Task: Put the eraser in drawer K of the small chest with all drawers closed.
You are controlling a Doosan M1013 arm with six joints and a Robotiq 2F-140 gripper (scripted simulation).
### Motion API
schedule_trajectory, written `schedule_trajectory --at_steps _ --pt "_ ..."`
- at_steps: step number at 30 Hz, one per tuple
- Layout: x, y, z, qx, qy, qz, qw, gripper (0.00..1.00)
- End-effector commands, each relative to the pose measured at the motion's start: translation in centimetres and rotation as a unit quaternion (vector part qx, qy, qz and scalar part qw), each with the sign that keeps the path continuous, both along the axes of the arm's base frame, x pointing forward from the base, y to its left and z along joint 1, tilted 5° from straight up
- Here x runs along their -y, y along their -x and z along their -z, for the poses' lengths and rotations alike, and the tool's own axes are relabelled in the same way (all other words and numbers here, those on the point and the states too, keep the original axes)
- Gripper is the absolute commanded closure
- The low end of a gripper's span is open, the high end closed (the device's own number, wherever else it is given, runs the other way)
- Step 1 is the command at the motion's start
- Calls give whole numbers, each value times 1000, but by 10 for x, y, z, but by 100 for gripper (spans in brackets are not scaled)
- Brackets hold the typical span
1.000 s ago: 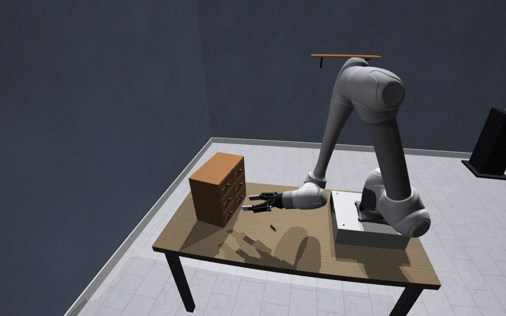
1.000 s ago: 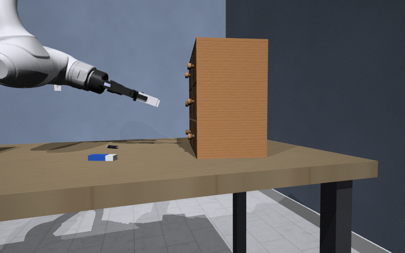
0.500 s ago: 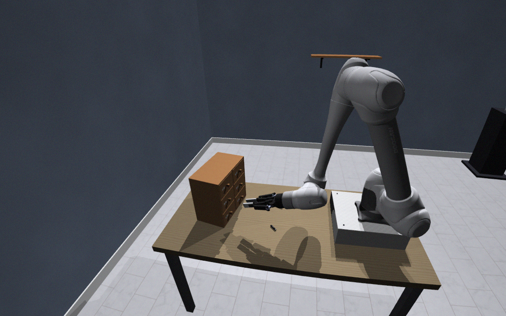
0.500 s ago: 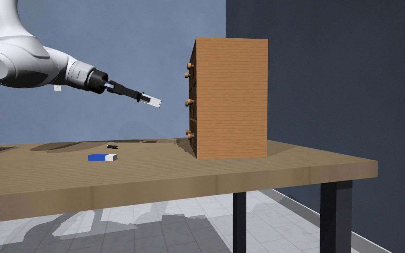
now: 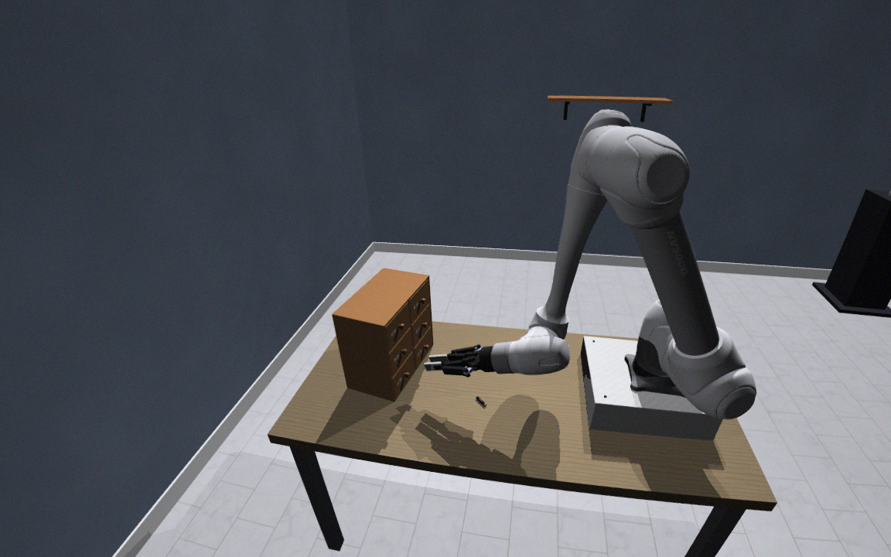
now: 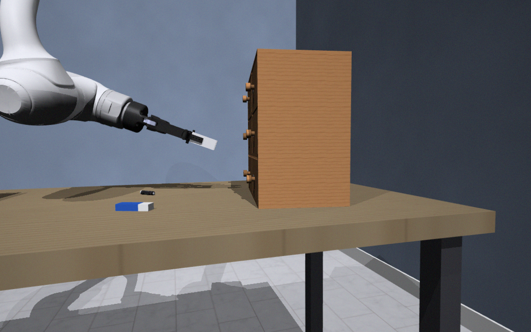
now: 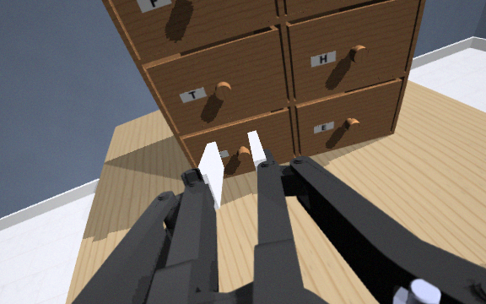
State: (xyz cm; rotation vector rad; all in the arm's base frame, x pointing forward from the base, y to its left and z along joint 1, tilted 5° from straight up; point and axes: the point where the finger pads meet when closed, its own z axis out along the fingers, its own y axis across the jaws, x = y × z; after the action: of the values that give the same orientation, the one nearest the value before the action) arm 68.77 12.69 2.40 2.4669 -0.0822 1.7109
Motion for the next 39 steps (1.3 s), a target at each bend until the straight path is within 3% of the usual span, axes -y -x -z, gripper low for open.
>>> schedule_trajectory --at_steps 1,15,39 --pt "2 -6 10 0 0 0 1000 80" --pt "12 -45 72 0 0 0 1000 80" --pt "13 -49 78 0 0 0 1000 80"
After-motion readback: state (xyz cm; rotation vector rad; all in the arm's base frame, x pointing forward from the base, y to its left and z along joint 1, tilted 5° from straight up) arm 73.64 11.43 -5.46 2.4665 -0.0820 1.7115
